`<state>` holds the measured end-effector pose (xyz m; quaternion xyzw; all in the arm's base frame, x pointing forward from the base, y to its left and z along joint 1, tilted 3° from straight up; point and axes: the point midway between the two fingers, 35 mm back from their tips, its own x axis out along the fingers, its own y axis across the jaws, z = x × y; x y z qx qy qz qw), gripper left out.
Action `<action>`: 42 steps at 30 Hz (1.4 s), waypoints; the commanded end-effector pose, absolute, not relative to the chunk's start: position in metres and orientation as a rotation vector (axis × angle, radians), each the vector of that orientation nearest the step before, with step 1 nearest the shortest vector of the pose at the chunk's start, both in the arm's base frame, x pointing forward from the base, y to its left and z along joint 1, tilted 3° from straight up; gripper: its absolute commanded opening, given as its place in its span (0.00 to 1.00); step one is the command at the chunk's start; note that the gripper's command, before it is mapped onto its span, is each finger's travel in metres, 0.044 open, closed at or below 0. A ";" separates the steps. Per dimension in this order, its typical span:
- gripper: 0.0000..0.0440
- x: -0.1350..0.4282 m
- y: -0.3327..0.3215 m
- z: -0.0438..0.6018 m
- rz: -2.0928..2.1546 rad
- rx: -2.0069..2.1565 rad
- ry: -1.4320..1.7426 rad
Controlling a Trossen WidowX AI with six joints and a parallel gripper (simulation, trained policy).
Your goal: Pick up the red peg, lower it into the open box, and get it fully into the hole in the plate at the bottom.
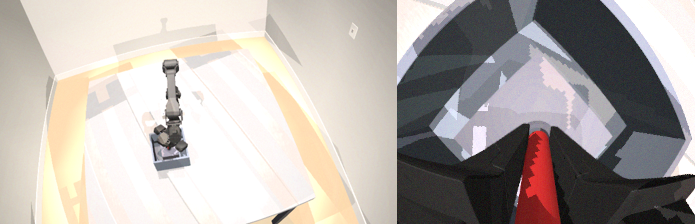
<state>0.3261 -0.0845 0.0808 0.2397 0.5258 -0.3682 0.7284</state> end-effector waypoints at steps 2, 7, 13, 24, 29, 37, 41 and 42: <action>0.25 0.326 -0.085 0.064 -0.760 0.508 1.223; 0.41 0.331 -0.089 0.062 -0.733 0.503 1.246; 0.73 0.348 -0.093 0.071 -0.691 0.507 1.248; 1.00 0.383 -0.088 0.099 -0.592 0.543 1.249; 1.00 0.400 -0.081 0.117 -0.543 0.562 1.235; 1.00 0.415 -0.075 0.133 -0.501 0.574 1.209; 1.00 0.415 -0.075 0.133 -0.500 0.574 1.208; 1.00 0.416 -0.075 0.133 -0.499 0.574 1.208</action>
